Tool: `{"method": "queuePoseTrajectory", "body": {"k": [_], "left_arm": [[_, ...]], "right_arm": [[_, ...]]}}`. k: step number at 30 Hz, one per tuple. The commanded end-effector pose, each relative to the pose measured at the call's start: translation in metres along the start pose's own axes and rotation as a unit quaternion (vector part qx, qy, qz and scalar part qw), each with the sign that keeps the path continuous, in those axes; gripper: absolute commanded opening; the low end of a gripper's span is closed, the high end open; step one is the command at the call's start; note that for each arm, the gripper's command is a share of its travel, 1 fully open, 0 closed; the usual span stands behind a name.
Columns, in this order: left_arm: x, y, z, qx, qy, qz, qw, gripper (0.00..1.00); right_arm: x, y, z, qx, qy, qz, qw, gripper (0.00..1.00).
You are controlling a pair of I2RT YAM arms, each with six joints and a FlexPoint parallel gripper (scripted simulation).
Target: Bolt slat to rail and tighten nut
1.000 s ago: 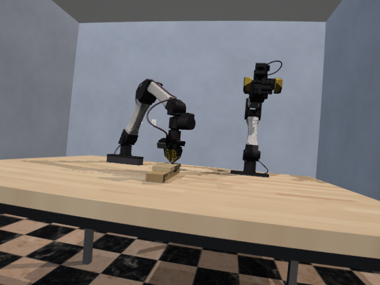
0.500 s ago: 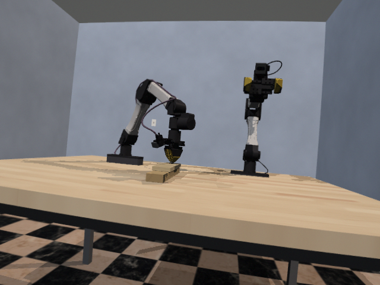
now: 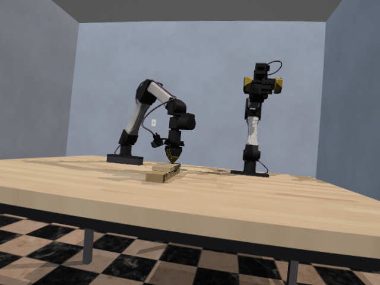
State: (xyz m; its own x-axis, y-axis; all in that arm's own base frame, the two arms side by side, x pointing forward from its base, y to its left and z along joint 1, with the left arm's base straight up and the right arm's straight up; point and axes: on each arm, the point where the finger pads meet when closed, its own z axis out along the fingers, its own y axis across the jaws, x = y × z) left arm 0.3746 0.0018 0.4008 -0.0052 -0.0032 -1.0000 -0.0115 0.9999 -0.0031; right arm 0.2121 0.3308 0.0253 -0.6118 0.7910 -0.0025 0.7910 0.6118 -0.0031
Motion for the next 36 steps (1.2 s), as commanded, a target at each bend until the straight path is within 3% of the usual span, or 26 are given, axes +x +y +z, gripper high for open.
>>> {"method": "queuePoseTrajectory", "body": {"k": [1,18,20,36], "left_arm": [[-0.0075,-0.0007,-0.0019,0.001,-0.01,0.001,1.0,1.0],[-0.0075,-0.0007,-0.0019,0.001,-0.01,0.001,1.0,1.0],[-0.0075,-0.0007,-0.0019,0.001,-0.01,0.001,1.0,1.0],[-0.0075,-0.0007,-0.0019,0.001,-0.01,0.001,1.0,1.0]], "right_arm": [[0.0019,0.0017,0.0027,0.008,0.002,0.007,1.0,0.14],[0.0017,0.0027,-0.0025,-0.004,0.002,0.003,1.0,0.14],[0.0016,0.0024,-0.0044,-0.008,0.002,0.002,1.0,0.36],[0.0016,0.0024,-0.0044,-0.008,0.002,0.002,1.0,0.36]]}}
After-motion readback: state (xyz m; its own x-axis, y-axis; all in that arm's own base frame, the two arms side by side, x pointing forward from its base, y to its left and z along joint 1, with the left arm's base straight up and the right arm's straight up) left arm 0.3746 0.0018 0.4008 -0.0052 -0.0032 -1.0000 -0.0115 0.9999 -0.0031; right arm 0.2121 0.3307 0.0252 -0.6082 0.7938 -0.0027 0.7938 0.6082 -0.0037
